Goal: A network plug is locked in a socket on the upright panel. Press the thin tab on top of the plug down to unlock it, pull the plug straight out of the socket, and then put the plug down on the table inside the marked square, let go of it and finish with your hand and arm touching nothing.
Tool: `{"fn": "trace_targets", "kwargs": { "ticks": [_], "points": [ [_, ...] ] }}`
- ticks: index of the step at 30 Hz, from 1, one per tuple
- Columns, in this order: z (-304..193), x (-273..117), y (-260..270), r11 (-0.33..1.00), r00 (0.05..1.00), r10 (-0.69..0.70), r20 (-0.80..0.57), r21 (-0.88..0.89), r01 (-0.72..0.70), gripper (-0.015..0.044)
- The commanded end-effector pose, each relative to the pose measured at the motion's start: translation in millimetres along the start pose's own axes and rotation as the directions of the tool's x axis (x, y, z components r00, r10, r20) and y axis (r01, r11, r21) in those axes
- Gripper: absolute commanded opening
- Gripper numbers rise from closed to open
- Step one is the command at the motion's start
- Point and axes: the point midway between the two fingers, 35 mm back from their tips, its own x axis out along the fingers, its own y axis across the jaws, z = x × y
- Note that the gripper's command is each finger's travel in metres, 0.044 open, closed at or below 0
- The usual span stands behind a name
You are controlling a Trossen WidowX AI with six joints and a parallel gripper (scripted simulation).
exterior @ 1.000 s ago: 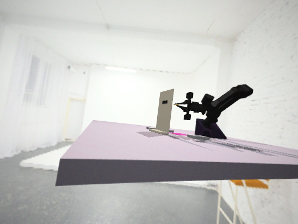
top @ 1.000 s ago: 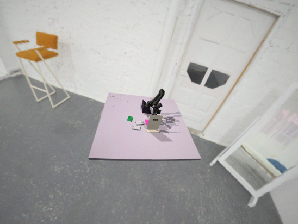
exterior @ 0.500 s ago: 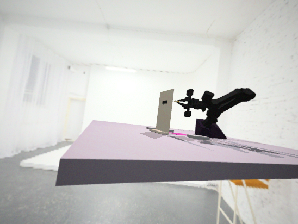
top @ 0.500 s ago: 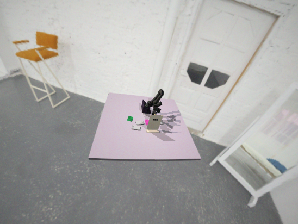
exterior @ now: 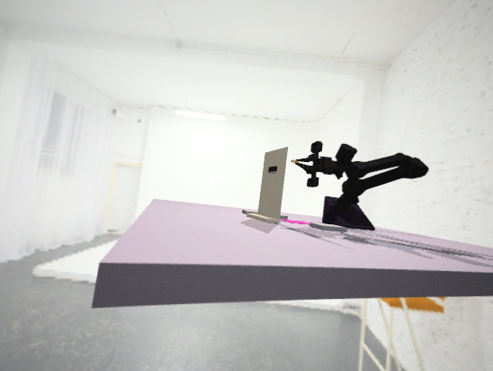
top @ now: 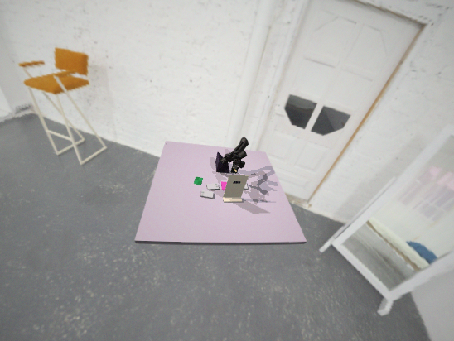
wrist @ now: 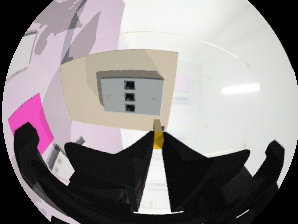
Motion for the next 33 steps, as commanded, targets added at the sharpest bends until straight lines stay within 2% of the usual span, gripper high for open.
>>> {"fn": "trace_targets", "kwargs": {
  "ticks": [1, 5, 16, 33],
  "points": [
    [0, -5, -7, 1.0, 1.0, 0.002, 0.006, -0.006, -0.002, 0.0],
    [-1, -5, -6, 1.0, 1.0, 0.017, 0.004, -0.015, -0.017, 0.0],
    [-15, 5, 33, 0.957, 0.966, 0.257, -0.015, -0.133, -0.257, 0.0],
    [-30, 1, 89, 0.791, 0.814, 0.581, 0.015, -0.243, -0.561, 0.0]
  ]
}}
